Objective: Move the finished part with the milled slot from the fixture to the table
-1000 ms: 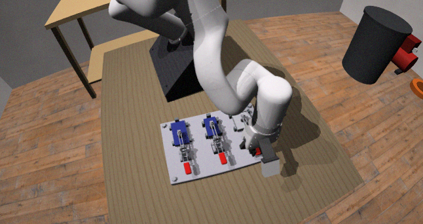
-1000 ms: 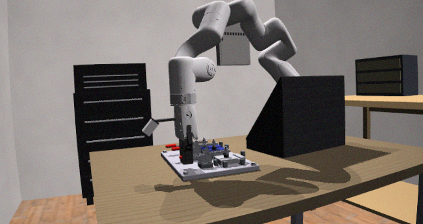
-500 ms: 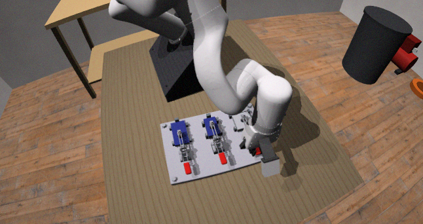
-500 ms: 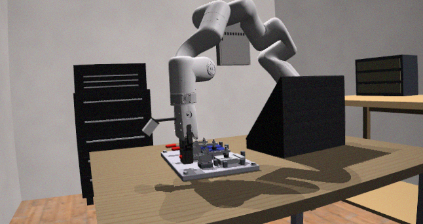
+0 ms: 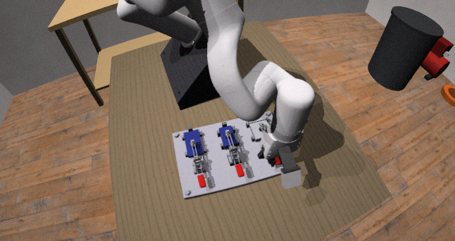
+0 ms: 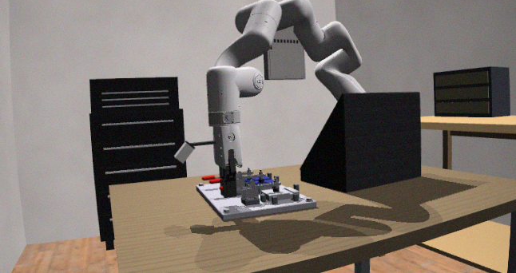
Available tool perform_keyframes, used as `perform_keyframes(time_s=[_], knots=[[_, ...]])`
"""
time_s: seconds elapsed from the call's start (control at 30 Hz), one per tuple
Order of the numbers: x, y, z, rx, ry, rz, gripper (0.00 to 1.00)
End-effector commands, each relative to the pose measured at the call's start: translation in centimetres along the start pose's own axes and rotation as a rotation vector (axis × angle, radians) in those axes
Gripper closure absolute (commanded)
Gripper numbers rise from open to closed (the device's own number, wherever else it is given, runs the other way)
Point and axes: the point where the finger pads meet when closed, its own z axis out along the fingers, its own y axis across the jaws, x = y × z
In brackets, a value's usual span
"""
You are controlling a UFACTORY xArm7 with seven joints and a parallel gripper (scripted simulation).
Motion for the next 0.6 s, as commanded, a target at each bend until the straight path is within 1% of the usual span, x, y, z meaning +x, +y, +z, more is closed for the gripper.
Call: perform_keyframes(time_s=[0.0,0.57], knots=[[-0.04,-0.13,-0.57,0.003,0.004,0.0,1.0],[-0.77,-0.13,-1.51,0.003,0.004,0.0,1.0]])
